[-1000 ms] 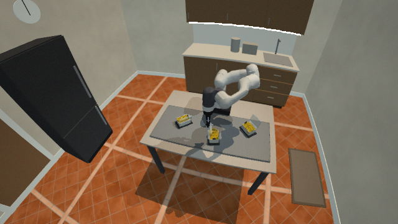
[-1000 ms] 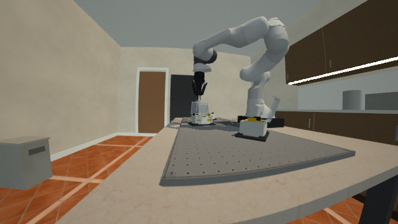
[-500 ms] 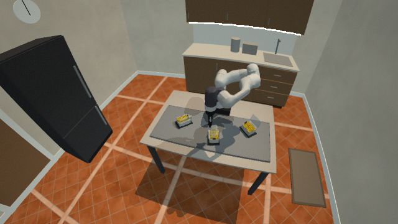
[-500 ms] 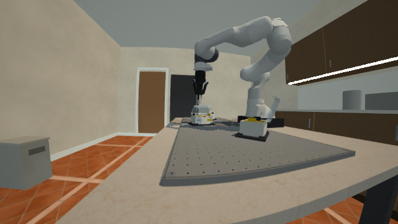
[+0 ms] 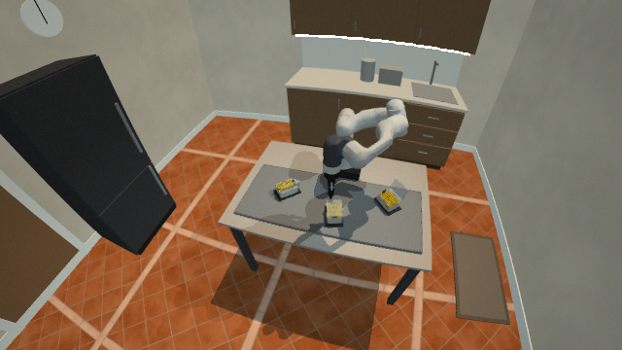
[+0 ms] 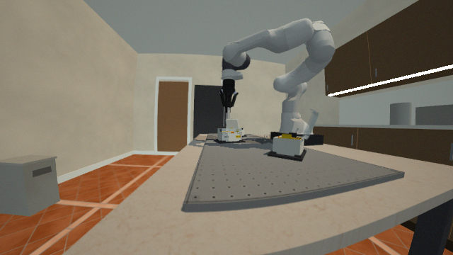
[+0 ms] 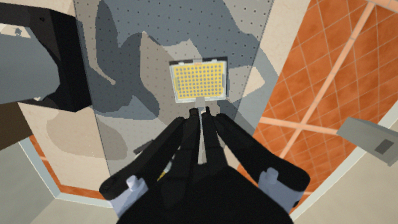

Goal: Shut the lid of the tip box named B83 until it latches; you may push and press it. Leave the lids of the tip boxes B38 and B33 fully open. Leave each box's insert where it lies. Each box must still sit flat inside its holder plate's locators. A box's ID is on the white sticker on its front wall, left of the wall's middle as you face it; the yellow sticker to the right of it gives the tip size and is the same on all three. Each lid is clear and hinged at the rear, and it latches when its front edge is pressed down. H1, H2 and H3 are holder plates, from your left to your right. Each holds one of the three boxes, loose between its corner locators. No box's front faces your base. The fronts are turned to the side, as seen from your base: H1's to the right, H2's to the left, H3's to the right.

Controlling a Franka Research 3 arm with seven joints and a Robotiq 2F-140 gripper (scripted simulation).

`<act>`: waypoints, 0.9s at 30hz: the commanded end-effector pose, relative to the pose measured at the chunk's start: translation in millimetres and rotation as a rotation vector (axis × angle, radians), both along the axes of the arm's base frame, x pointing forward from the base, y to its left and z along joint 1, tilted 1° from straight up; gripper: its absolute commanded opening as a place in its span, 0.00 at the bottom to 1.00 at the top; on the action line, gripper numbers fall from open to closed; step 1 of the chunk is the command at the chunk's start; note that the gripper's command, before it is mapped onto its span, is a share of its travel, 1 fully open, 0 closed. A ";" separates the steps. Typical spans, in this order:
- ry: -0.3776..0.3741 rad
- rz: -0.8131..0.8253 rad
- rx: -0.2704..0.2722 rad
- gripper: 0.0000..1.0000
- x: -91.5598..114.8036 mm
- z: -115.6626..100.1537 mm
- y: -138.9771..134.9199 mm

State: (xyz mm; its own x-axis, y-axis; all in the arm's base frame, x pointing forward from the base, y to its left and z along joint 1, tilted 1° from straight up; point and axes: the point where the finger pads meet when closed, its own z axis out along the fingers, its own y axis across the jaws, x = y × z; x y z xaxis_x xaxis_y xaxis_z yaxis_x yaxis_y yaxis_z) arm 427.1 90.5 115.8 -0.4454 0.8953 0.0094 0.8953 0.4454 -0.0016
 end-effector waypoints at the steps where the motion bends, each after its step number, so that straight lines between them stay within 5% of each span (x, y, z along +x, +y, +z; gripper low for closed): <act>1: 0.002 -0.016 -0.001 0.00 -1.5 0.2 -0.3; 15: 0.002 -0.016 -0.001 0.00 -1.5 0.2 -0.3; 27: 0.002 -0.016 -0.001 0.00 -1.3 24.2 -0.4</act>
